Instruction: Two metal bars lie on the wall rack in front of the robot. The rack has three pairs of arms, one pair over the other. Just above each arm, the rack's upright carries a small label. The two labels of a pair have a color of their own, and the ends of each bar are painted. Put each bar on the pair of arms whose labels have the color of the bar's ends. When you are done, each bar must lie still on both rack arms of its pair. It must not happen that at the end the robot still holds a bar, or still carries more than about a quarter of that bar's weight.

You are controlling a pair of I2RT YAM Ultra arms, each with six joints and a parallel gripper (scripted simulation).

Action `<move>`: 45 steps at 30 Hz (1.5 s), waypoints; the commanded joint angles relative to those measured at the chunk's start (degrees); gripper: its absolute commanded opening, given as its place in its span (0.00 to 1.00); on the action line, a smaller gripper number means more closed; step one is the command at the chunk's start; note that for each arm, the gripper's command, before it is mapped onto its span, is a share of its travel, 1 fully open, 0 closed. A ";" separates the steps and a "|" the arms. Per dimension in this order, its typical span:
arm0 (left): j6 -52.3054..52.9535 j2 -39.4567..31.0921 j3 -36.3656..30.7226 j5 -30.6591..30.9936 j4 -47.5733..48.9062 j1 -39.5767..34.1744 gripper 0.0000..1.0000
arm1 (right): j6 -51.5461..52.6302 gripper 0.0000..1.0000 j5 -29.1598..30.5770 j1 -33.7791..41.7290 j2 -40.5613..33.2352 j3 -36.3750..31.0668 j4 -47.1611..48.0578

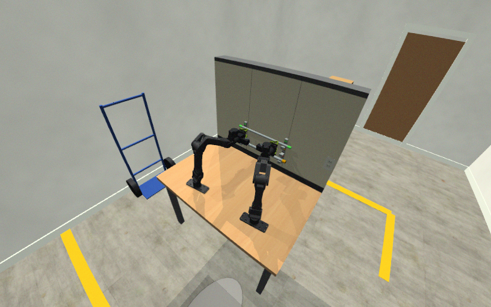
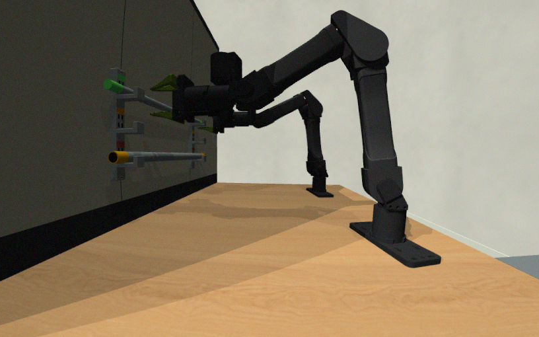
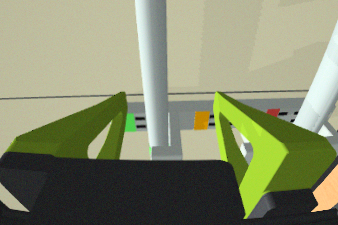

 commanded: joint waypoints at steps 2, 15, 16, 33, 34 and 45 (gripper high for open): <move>-0.16 -1.98 -0.96 -0.46 0.92 -0.70 0.64 | 0.04 0.65 0.62 0.61 -2.11 -1.55 0.18; -0.16 -5.19 -4.41 -1.07 1.15 -1.31 0.64 | 0.05 0.65 1.79 1.79 -5.02 -4.69 0.40; -0.16 -5.44 -4.67 -1.12 1.16 -1.36 0.64 | 0.04 0.65 1.89 1.88 -5.24 -4.92 0.42; -0.16 -9.19 -8.43 -1.88 1.18 -2.12 0.64 | 0.04 0.65 3.37 3.36 -8.60 -8.32 0.46; -0.16 -9.44 -8.67 -1.94 1.17 -2.18 0.64 | 0.04 0.65 3.47 3.47 -8.83 -8.54 0.46; -0.18 -8.14 -12.63 -1.86 6.33 -2.10 0.64 | 0.10 0.65 3.64 3.63 -7.41 -12.35 5.57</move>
